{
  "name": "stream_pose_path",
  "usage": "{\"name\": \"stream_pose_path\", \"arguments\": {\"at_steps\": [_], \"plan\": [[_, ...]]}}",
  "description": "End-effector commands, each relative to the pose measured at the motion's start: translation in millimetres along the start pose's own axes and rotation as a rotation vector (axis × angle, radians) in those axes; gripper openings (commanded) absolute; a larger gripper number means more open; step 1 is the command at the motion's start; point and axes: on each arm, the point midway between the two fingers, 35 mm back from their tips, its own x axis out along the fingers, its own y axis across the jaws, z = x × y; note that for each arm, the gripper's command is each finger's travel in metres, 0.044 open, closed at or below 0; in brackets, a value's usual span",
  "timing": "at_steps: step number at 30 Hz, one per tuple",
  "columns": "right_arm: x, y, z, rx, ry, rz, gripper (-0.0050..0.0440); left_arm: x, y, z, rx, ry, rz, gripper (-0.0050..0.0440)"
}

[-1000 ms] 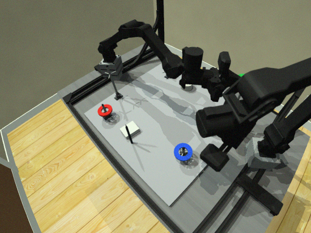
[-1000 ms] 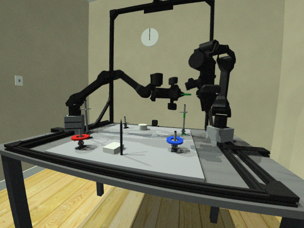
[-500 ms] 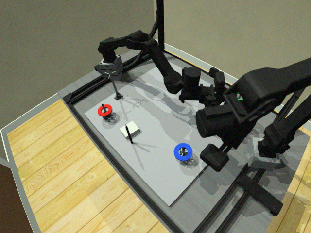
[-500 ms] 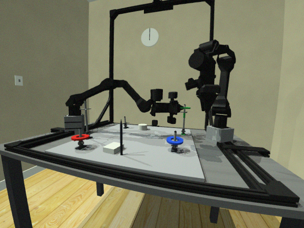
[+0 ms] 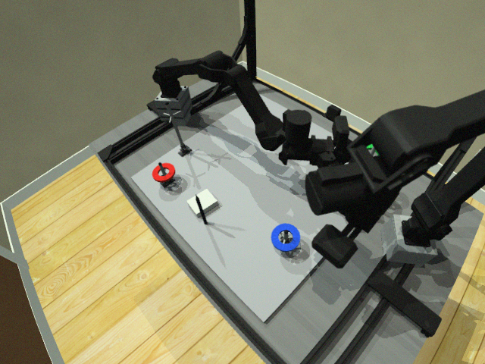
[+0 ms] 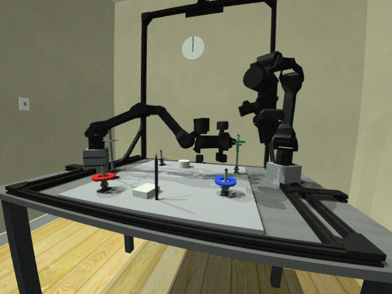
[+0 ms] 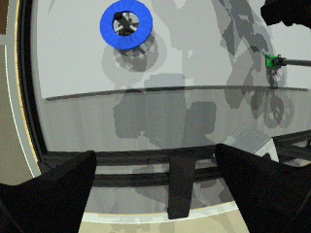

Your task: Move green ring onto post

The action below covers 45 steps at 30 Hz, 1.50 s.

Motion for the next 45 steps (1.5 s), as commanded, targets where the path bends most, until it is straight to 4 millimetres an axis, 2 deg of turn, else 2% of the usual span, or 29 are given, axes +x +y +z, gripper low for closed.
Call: {"name": "stream_pose_path", "arguments": {"at_steps": [1,15,17,19,34,45], "plan": [[0.4,-9.2,-0.6,0.004,0.004,-0.003,0.0000,-0.5,0.4,-0.4,-0.006,0.003,0.001,0.0400],[0.4,-11.5,-0.6,0.004,0.004,-0.003,0.0000,-0.5,0.4,-0.4,-0.006,0.003,0.001,0.0400],[0.2,-9.4,0.0,0.001,0.000,-0.001,0.0048,-0.5,0.4,-0.4,-0.006,0.003,0.001,0.0400],[0.2,-9.4,0.0,0.001,0.000,-0.001,0.0048,-0.5,0.4,-0.4,-0.006,0.003,0.001,0.0400],[0.2,-9.4,0.0,0.001,0.000,-0.001,0.0400,-0.5,0.4,-0.4,-0.006,0.003,0.001,0.0400],[0.2,-9.4,0.0,0.001,0.000,-0.001,0.0400,-0.5,0.4,-0.4,-0.006,0.003,0.001,0.0400]]}}
